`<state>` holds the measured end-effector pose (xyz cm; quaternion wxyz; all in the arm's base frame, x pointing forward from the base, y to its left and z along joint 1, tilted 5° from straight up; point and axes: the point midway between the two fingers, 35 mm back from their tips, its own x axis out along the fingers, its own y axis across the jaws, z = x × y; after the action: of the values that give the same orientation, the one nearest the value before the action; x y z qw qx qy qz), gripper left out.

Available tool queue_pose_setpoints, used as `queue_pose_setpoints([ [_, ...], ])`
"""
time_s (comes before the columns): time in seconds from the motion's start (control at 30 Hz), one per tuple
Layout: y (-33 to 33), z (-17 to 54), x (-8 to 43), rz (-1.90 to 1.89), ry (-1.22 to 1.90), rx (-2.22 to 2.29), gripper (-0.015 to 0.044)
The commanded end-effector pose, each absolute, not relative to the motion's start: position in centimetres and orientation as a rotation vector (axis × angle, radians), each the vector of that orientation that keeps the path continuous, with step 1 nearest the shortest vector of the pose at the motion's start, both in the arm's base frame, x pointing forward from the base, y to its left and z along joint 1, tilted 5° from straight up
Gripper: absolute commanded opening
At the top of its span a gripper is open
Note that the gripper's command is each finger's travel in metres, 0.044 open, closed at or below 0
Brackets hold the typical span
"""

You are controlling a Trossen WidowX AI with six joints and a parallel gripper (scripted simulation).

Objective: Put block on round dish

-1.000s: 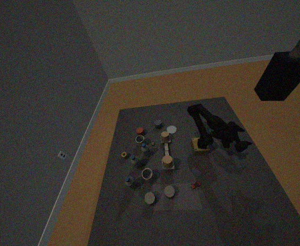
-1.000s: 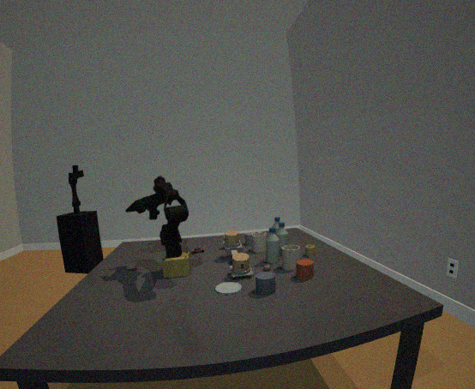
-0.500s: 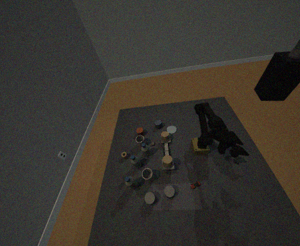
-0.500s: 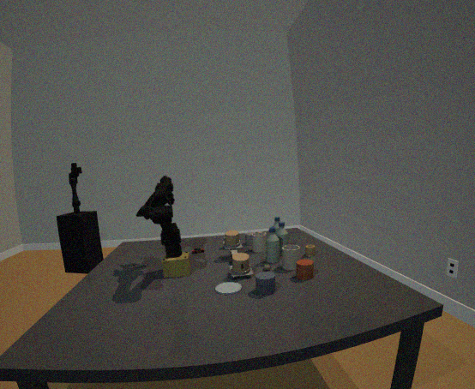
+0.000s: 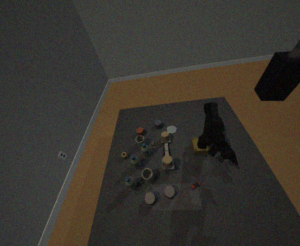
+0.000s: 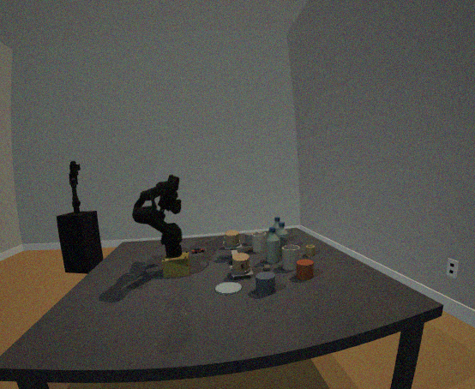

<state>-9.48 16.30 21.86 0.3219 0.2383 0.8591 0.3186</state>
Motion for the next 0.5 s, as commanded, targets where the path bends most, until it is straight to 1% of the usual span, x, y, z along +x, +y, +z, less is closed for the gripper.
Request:
queue_pose_setpoints([
  [0.0, 17.5, 21.5, -7.2, 0.880, 2.092, 0.680, 0.0440],
  [0.47, 18.9, 20.3, 0.8, 0.887, 1.589, 0.713, 0.0440],
])
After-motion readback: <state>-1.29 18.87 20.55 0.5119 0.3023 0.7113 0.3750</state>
